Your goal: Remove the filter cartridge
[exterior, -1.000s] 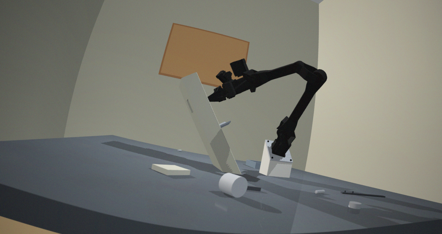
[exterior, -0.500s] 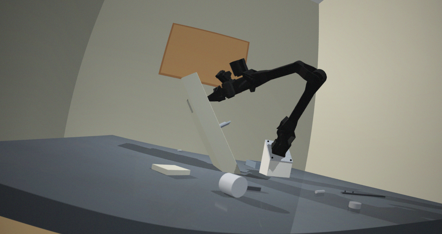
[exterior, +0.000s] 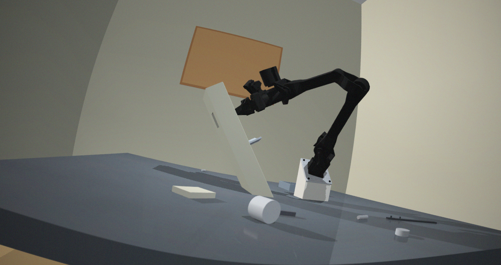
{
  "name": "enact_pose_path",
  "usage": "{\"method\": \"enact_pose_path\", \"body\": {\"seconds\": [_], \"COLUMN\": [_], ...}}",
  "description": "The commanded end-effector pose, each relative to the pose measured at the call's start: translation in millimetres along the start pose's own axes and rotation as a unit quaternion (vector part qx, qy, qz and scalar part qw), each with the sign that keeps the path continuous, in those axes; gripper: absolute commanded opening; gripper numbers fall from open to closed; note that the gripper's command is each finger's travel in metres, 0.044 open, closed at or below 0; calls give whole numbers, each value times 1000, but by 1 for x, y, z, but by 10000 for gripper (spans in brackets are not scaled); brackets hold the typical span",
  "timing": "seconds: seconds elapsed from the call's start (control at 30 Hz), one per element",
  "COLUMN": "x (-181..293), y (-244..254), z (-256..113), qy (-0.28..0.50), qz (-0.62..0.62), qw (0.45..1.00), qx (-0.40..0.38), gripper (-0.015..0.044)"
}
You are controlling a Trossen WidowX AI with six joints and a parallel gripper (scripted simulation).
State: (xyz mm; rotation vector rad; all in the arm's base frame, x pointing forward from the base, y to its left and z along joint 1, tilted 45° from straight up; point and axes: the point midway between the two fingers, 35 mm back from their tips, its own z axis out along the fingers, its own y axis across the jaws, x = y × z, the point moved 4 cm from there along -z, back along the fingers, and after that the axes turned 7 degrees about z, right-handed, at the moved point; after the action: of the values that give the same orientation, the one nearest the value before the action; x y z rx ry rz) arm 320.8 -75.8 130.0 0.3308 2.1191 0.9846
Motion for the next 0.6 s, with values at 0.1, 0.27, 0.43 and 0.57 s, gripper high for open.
{"method": "enact_pose_path", "body": {"seconds": [0.1,0.27,0.43,0.57], "x": [1,1,1,1], "y": [0,0,0,0], "z": [5,7,9,10], "qy": [0,0,0,0], "qz": [2,2,2,2], "qw": [1000,1000,1000,1000], "qx": [2,1,1,1], "gripper": [102,102,102,102]}}
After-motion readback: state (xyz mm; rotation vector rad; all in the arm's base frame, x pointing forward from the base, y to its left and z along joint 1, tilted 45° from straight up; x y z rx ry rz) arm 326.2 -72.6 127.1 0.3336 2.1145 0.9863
